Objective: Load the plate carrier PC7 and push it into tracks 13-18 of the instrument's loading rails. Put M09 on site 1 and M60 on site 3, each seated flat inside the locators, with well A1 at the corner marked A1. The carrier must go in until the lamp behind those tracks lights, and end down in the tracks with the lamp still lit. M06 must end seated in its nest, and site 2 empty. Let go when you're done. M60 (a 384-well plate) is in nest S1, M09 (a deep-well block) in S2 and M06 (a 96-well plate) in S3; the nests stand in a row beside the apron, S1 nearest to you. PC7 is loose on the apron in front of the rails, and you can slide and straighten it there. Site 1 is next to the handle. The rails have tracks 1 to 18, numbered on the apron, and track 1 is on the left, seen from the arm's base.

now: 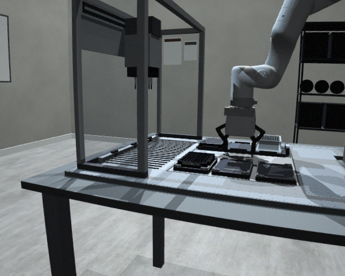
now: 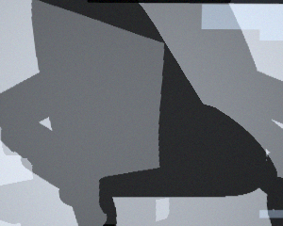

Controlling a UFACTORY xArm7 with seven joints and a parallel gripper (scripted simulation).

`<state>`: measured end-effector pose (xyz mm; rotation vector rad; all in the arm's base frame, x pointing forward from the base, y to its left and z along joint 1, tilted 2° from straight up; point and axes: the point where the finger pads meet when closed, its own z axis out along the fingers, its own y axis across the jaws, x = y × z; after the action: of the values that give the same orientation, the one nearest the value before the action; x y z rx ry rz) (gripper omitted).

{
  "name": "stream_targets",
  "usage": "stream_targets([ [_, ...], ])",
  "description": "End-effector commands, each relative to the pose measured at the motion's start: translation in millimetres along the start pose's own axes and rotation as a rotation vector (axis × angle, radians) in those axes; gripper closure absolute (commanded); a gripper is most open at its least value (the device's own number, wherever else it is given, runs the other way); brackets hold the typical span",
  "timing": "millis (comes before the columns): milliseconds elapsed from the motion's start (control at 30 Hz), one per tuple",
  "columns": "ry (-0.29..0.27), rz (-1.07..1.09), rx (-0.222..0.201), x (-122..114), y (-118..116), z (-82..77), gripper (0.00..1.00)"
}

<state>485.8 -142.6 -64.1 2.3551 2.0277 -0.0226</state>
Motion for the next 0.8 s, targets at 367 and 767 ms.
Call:
stream_targets([
  [367,-0.001,0.000,-0.004,-7.7,1.6,-1.4,0.00],
  [767,-0.001,0.000,-0.004,-8.4,1.6,-1.4,0.00],
])
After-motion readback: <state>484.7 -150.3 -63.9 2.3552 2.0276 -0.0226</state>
